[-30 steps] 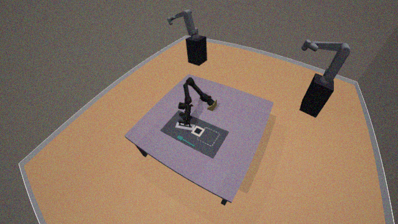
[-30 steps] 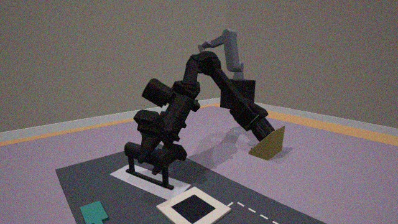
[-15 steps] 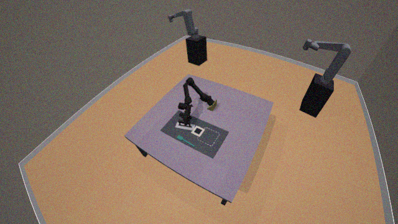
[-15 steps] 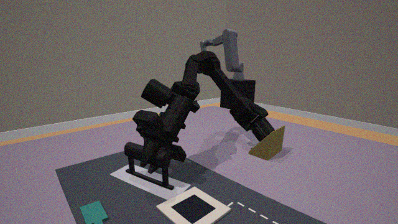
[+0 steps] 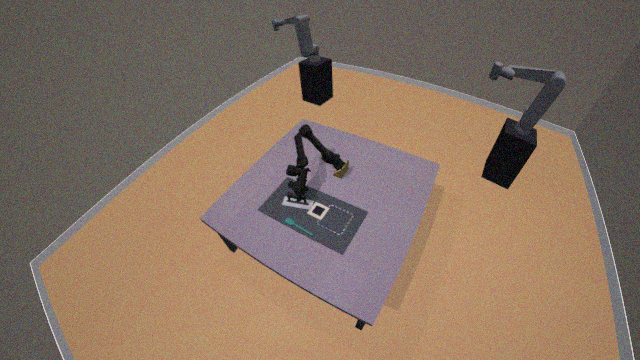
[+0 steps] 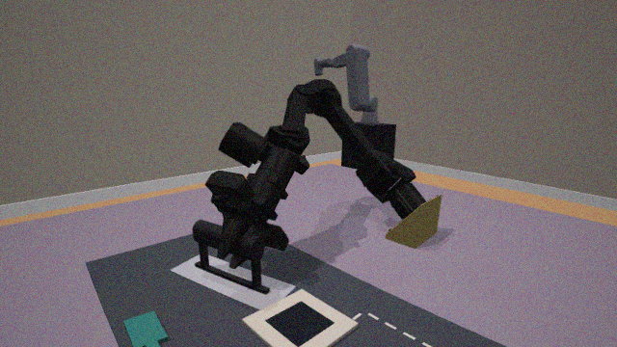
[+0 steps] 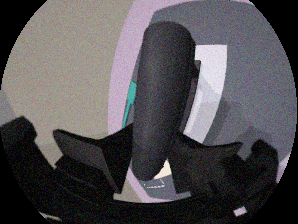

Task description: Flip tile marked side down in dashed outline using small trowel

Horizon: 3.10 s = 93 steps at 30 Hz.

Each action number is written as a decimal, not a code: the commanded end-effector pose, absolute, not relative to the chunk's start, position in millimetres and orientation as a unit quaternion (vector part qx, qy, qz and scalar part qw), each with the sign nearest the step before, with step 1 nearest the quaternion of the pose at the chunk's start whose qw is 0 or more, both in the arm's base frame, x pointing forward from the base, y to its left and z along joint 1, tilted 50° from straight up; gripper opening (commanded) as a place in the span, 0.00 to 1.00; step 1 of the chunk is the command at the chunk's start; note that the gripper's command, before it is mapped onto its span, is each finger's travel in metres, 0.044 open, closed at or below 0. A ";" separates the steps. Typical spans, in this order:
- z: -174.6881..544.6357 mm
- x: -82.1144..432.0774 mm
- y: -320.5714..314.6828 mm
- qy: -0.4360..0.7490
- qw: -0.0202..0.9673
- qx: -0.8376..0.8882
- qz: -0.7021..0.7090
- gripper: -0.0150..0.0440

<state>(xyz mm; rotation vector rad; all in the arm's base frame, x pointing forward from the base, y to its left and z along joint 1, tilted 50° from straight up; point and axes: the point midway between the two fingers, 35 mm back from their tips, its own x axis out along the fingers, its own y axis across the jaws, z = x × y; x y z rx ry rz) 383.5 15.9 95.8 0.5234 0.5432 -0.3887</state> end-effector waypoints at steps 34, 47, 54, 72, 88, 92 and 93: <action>128.8 375.5 50.9 0.126 0.922 0.274 -0.242 0.25; 124.6 375.5 43.9 0.113 0.922 0.277 -0.247 0.25; 118.6 377.0 34.7 0.114 0.922 0.277 -0.248 0.25; 106.2 378.5 16.2 0.113 0.922 0.276 -0.247 0.25; 86.4 377.5 33.2 0.113 0.922 0.277 -0.248 0.25; 81.5 376.8 37.4 0.113 0.922 0.277 -0.248 0.25; 80.2 376.6 38.4 0.113 0.922 0.277 -0.248 0.25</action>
